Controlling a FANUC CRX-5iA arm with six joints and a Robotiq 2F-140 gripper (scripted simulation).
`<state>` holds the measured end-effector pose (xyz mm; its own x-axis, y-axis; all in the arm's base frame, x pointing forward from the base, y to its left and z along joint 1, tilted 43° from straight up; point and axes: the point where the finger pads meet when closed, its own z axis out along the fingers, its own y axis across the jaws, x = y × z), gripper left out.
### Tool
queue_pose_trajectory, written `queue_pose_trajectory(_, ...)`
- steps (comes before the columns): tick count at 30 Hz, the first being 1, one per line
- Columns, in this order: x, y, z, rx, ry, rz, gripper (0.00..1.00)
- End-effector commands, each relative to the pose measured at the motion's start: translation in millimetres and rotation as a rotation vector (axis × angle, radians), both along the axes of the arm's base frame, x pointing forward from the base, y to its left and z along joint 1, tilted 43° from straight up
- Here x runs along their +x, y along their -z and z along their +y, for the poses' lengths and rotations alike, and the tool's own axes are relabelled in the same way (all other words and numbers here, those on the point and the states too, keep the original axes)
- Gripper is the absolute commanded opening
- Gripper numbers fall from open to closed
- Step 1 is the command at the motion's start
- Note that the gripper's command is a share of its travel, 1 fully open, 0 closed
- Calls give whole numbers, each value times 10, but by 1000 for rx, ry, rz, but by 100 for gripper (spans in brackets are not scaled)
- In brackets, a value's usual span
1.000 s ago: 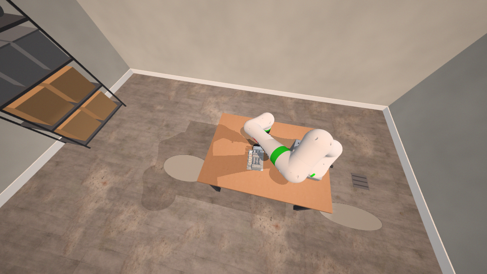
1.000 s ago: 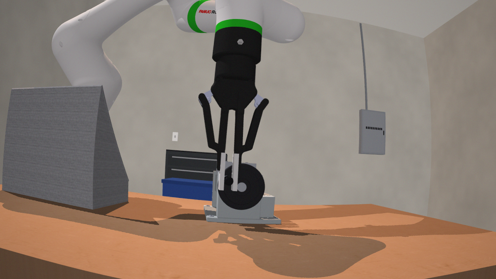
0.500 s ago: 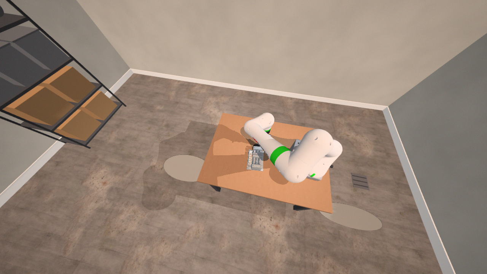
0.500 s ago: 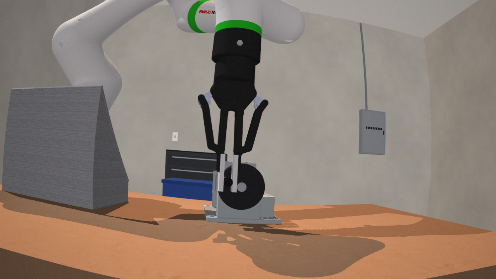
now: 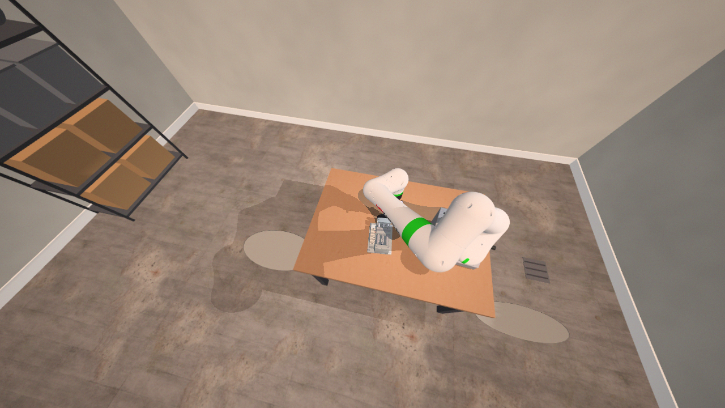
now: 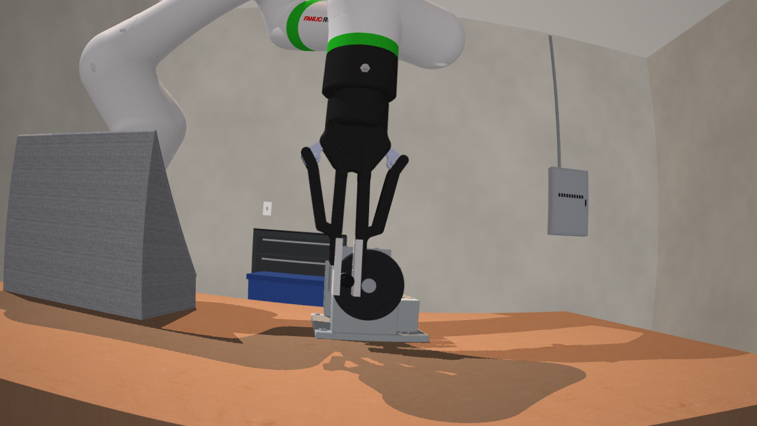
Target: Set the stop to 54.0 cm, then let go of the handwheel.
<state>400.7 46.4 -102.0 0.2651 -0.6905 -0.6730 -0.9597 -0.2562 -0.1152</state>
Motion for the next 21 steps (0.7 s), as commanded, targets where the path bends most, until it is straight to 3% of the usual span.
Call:
queue_pose_trajectory(1,-1,7,4,0,0,0,4)
queue_pose_trajectory(21,-12,66,57,0,0,0,4)
